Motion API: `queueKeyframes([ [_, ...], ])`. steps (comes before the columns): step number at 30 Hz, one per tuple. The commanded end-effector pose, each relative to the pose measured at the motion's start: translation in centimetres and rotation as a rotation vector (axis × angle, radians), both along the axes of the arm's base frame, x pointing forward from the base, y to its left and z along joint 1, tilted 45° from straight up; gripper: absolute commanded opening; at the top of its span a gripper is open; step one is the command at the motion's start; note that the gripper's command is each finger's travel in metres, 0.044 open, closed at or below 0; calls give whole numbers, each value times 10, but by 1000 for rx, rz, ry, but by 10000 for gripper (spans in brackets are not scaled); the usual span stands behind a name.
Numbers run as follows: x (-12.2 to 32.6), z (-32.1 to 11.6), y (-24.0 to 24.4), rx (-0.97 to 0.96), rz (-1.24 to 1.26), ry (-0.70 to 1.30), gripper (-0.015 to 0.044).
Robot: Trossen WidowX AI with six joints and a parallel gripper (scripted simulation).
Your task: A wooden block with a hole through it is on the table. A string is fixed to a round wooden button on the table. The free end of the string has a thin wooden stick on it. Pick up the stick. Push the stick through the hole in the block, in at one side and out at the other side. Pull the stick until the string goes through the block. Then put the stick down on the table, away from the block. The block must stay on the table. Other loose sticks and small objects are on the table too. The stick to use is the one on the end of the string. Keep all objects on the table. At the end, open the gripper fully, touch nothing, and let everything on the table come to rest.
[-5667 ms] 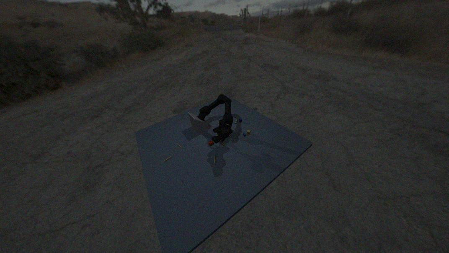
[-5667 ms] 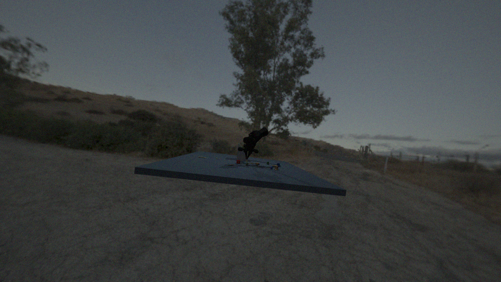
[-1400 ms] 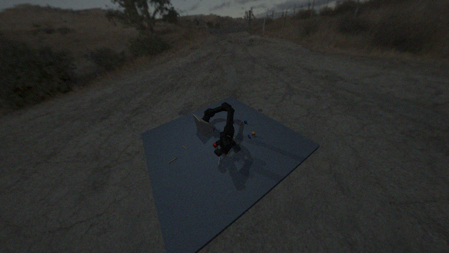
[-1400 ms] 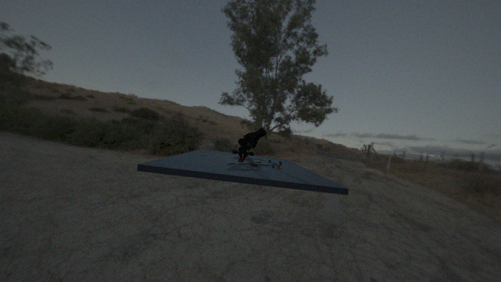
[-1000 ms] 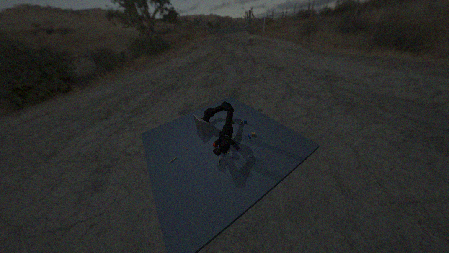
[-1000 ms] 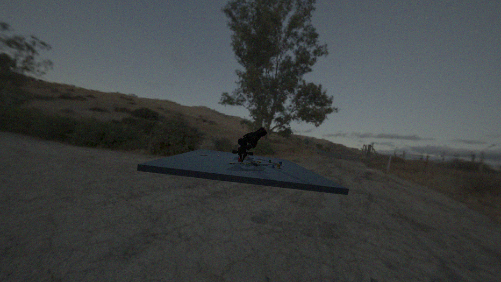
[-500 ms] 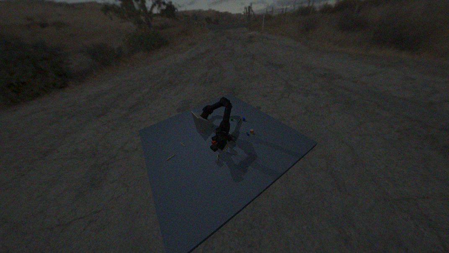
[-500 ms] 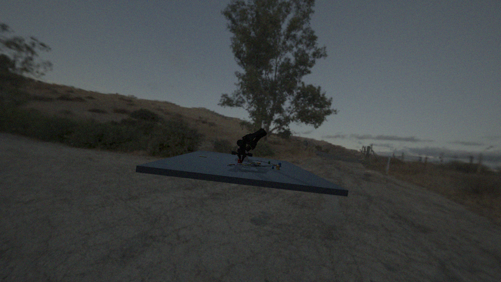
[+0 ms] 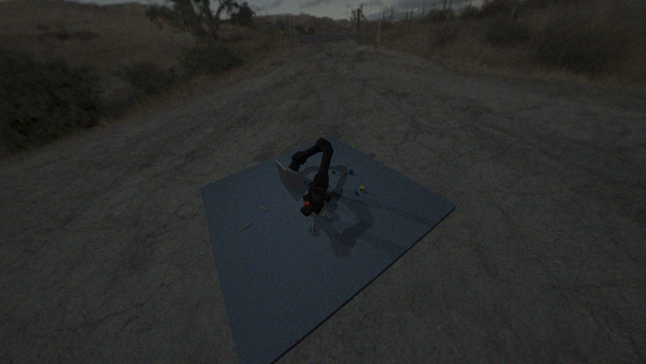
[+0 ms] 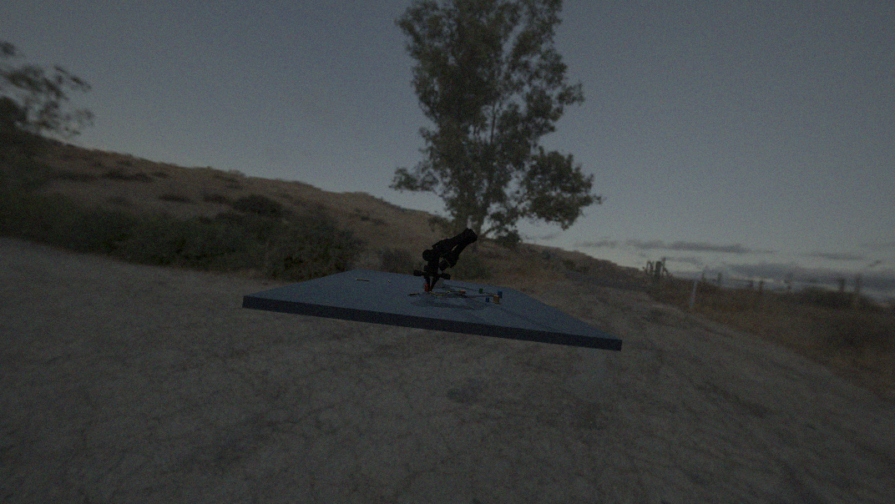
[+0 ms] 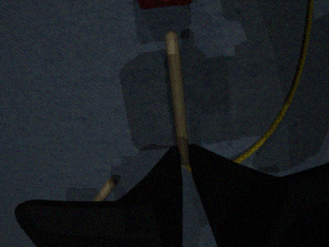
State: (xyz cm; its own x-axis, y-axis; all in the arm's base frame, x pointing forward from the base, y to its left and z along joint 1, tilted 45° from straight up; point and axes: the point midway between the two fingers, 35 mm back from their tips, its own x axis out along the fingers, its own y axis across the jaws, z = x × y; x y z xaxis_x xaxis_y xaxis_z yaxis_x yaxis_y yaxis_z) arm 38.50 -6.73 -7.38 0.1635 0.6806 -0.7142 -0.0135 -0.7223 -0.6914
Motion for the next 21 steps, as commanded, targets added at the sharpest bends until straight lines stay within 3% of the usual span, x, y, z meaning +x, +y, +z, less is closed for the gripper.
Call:
queueKeyframes([
  [1,-5,-1,1,-3,4,0,0],
  [21,-27,-3,5,-3,2,0,0],
])
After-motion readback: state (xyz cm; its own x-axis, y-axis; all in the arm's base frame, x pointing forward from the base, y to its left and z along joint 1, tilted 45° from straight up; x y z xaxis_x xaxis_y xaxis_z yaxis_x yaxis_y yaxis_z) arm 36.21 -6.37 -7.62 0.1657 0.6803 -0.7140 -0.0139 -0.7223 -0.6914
